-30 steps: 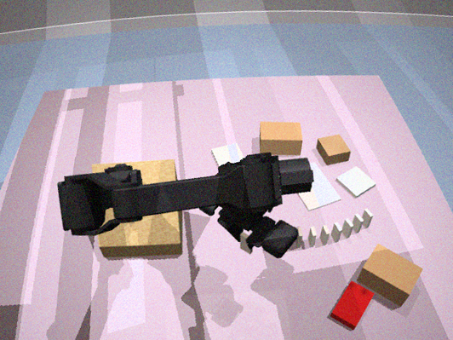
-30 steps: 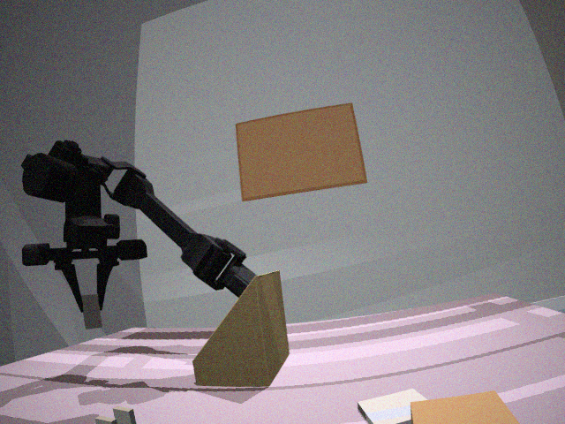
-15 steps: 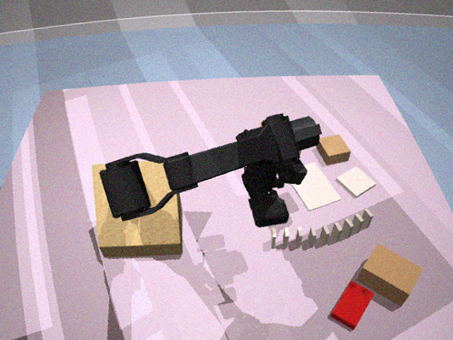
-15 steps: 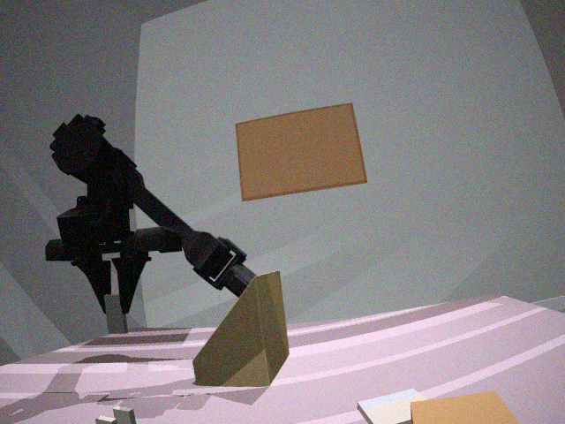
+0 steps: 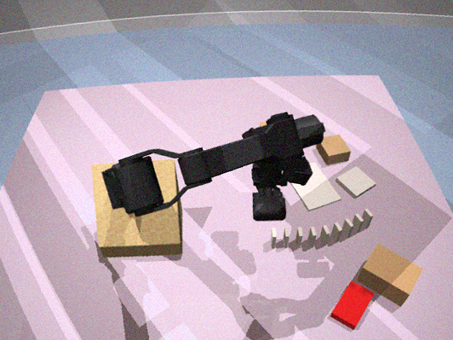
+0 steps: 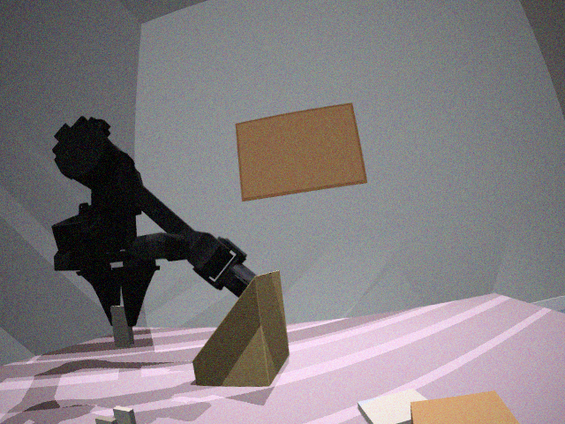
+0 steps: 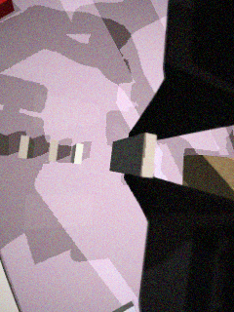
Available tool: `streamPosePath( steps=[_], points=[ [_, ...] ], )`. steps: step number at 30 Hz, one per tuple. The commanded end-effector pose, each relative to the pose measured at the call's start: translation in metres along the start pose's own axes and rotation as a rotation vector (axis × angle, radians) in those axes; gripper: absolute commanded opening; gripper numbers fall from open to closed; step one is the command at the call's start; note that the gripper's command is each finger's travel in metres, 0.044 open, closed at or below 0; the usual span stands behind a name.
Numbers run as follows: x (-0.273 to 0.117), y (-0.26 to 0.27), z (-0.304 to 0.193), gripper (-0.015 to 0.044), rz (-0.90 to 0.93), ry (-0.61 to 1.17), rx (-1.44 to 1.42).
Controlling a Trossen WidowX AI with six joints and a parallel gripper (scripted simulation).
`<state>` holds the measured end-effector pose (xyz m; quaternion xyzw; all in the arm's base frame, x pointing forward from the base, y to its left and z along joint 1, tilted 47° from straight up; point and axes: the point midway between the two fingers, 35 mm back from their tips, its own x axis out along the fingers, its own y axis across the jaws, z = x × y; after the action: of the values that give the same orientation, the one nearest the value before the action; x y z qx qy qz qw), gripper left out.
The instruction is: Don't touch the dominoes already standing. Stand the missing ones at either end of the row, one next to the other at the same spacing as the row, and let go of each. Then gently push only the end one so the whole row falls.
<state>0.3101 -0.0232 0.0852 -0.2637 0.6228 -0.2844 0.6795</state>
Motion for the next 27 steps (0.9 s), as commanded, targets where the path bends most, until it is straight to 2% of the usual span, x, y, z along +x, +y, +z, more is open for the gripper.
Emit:
streamPosePath(
  steps=[1,18,27],
  points=[
    [0.023,0.002,-0.002,0.0107,-0.005,0.018,-0.015],
    [0.114,-0.004,-0.009,0.0107,-0.018,0.018,-0.015],
    [0.117,-0.004,-0.010,0.0107,-0.020,0.018,-0.015]
  ],
)
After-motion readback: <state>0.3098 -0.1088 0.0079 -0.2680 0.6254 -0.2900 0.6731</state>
